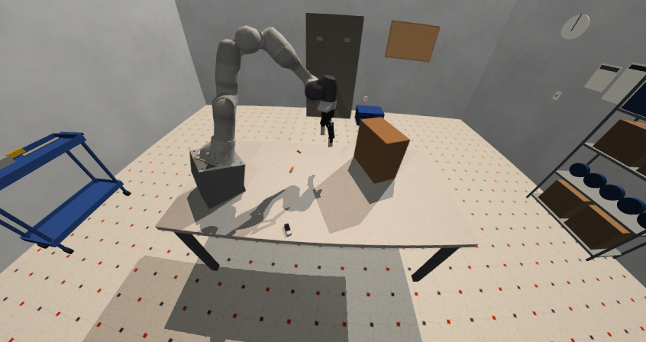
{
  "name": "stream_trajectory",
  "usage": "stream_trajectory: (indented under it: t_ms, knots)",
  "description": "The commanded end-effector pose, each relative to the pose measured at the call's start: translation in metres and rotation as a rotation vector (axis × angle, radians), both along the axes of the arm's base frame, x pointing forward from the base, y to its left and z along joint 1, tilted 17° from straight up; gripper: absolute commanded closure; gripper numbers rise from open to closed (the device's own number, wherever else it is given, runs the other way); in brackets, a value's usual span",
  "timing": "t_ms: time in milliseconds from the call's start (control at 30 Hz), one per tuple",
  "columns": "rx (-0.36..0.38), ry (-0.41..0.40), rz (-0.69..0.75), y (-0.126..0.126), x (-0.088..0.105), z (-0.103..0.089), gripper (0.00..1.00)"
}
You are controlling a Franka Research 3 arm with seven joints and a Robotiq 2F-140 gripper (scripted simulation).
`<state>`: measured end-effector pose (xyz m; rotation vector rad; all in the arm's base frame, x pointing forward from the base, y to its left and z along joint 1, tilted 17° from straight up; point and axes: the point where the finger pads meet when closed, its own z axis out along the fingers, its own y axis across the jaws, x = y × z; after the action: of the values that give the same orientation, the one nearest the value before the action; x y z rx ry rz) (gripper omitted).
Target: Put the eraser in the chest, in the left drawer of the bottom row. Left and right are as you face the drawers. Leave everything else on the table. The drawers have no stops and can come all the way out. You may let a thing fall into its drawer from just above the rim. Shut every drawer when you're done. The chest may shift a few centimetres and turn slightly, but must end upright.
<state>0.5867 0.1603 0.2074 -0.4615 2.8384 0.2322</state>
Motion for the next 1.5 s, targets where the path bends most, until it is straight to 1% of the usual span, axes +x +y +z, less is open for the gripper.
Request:
stream_trajectory:
  t_ms: [0,233,533,767,967,1033,1233,1467]
  knots:
    - [0.003,0.002,-0.005,0.002,0.000,-0.001,0.00]
    - [0.007,-0.010,-0.006,0.003,0.001,-0.003,0.00]
    - [0.021,-0.051,-0.012,0.005,0.008,-0.006,0.00]
    - [0.049,-0.131,-0.022,0.011,0.020,-0.014,0.00]
    - [0.084,-0.232,-0.034,0.017,0.036,-0.023,0.00]
    - [0.084,-0.232,-0.034,0.017,0.036,-0.023,0.00]
    - [0.116,-0.324,-0.045,0.023,0.051,-0.031,0.00]
    - [0.137,-0.386,-0.051,0.027,0.061,-0.037,0.00]
